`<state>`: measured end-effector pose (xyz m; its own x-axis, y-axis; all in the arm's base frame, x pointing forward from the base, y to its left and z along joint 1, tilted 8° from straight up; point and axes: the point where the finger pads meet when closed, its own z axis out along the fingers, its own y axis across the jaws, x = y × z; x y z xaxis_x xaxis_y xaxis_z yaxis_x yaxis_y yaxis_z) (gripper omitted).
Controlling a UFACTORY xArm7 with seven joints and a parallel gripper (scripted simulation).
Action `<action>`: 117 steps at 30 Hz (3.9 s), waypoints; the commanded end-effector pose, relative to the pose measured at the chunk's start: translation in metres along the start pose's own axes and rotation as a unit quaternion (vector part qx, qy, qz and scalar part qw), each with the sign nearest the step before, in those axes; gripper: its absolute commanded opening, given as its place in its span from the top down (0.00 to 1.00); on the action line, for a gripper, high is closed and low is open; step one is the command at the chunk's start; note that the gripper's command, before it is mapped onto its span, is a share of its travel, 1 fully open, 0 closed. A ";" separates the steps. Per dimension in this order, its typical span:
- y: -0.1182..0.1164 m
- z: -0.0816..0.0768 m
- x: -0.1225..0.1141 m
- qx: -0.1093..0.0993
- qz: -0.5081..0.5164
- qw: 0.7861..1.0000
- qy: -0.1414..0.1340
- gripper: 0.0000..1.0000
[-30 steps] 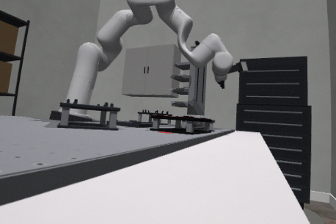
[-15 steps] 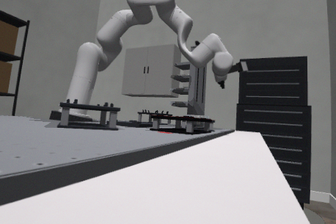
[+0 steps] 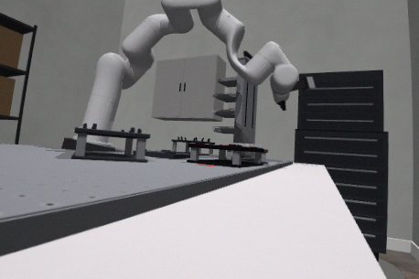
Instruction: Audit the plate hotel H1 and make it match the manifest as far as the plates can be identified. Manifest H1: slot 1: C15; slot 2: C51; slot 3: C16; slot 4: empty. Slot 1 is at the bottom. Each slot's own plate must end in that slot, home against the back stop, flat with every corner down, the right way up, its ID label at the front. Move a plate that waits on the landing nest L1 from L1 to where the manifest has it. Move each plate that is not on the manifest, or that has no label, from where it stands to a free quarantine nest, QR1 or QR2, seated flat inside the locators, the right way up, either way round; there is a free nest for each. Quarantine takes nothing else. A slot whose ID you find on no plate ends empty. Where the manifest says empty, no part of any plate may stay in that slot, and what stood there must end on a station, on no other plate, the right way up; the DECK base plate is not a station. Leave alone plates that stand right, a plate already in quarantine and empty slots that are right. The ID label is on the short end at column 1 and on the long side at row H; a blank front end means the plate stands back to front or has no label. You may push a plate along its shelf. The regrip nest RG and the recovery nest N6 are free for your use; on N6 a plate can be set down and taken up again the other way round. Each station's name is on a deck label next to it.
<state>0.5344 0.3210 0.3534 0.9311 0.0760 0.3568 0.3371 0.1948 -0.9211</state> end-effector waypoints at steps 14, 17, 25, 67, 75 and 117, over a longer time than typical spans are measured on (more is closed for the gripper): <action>0.003 -0.004 0.025 0.000 -0.002 1.000 0.000 0.00; 0.004 -0.005 0.029 0.000 -0.002 1.000 0.000 0.00; 0.007 -0.007 0.040 0.000 -0.003 1.000 -0.001 0.00; -0.023 -0.012 0.090 0.000 -0.003 1.000 -0.001 0.00; -0.042 -0.010 0.095 0.000 -0.003 1.000 -0.001 0.00; -0.165 0.000 0.124 0.000 -0.003 1.000 -0.001 0.00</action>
<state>0.5964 0.2991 0.5367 0.9309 0.0759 0.3572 0.3375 0.1952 -0.9209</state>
